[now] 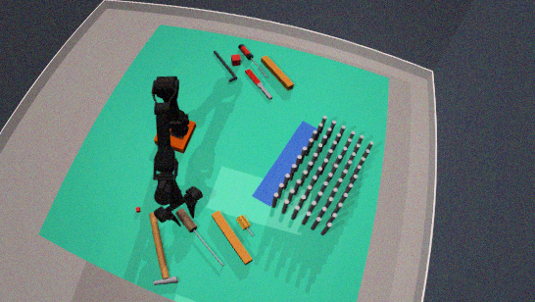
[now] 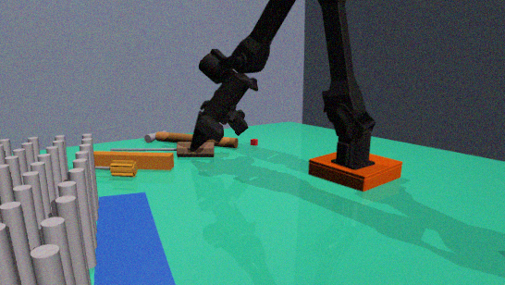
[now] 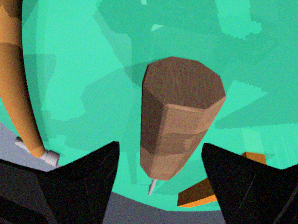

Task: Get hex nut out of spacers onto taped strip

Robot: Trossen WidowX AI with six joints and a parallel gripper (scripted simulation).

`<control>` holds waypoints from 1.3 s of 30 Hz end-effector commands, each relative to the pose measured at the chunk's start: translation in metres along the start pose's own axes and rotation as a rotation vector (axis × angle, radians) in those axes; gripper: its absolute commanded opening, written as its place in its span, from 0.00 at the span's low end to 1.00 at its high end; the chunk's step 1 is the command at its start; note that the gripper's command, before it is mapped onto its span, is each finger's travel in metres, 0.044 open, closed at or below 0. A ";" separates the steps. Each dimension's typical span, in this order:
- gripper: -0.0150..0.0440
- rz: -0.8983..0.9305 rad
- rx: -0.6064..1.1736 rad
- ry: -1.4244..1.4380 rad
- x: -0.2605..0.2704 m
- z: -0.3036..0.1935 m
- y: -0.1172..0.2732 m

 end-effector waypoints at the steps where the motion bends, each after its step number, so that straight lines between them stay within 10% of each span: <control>1: 0.73 -0.008 -0.016 -0.010 -0.005 0.008 -0.007; 18: 0.52 -0.008 -0.016 -0.011 -0.005 0.009 -0.007; 24: 0.25 -0.007 -0.014 -0.009 0.006 -0.009 0.008; 39: 0.25 -0.006 -0.009 -0.005 0.030 -0.063 0.081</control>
Point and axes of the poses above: the point midway between the two fingers, 35 mm back from their tips, its own y axis back along the fingers, its own x axis across the jaws, z = x × y, the point moved 6 cm from there along y, back along the fingers, and after that the axes turned 6 degrees about y, right-handed, at the moved point
